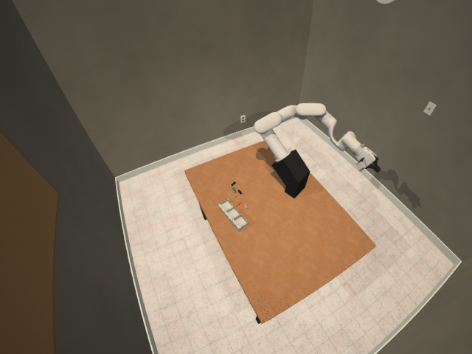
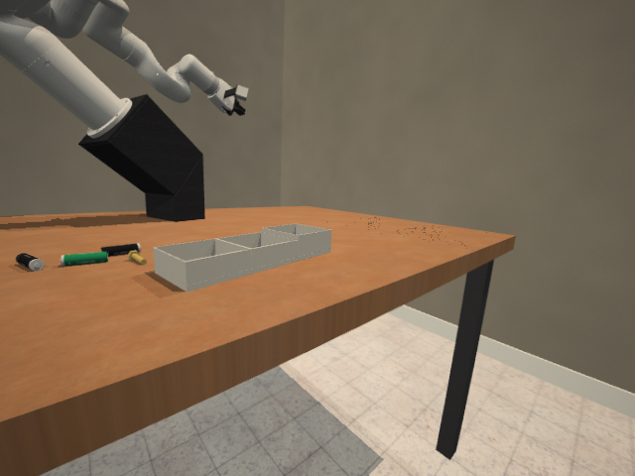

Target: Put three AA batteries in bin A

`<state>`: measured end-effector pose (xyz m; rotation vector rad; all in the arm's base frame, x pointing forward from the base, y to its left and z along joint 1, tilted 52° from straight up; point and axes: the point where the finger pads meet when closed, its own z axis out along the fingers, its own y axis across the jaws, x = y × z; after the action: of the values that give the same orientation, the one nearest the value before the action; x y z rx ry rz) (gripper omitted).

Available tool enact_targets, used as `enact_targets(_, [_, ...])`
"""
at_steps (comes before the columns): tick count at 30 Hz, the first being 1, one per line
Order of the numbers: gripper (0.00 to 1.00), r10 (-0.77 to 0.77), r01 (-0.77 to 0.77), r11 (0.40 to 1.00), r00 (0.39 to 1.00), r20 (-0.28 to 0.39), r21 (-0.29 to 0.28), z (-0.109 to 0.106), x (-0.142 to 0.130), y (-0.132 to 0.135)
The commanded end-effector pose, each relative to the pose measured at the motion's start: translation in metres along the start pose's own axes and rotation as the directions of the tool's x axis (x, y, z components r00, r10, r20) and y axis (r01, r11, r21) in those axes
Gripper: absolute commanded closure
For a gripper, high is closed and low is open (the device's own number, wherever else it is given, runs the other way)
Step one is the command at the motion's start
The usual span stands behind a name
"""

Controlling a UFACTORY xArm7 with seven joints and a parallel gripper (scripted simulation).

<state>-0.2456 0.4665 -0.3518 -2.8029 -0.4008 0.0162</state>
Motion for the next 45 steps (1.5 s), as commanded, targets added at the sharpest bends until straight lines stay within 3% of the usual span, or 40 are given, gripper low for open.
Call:
enact_targets(1, [0.93,-0.012,0.012,1.0,1.0,-0.008,-0.002,-0.009,0.003,-0.018])
enact_targets(3, [0.93,-0.088,0.089,0.996,0.996,-0.032,0.03,-0.017,0.005,-0.033])
enact_targets(9, [0.93,-0.088,0.089,0.996,0.996,-0.032,0.03,-0.034,0.01,-0.061])
enact_targets(12, [0.93,-0.088,0.089,0.996,0.996,-0.032,0.03,-0.034,0.01,-0.063])
enact_targets(14, [0.93,-0.155,0.159,0.986,0.986,-0.065,0.056,-0.044,0.013,-0.077])
enact_targets(18, [0.93,-0.155,0.159,0.986,0.986,-0.065,0.056,-0.062,0.019,-0.104])
enact_targets(24, [0.93,-0.155,0.159,0.986,0.986,-0.065,0.056,-0.063,0.02,-0.105])
enact_targets(26, [0.93,-0.212,0.221,0.972,0.972,-0.105,0.076,-0.073,0.023,-0.118])
enact_targets(30, [0.93,-0.212,0.221,0.972,0.972,-0.105,0.076,-0.094,0.03,-0.143])
enact_targets(34, [0.93,-0.212,0.221,0.972,0.972,-0.105,0.076,-0.095,0.031,-0.145])
enact_targets(36, [0.93,-0.259,0.274,0.958,0.954,-0.15,0.089,-0.106,0.035,-0.156])
enact_targets(39, [0.93,-0.259,0.274,0.958,0.954,-0.15,0.089,-0.123,0.042,-0.174])
enact_targets(44, [0.93,-0.259,0.274,0.958,0.954,-0.15,0.089,-0.13,0.044,-0.181])
enact_targets(45, [0.93,-0.286,0.307,0.947,0.94,-0.187,0.094,-0.135,0.047,-0.187])
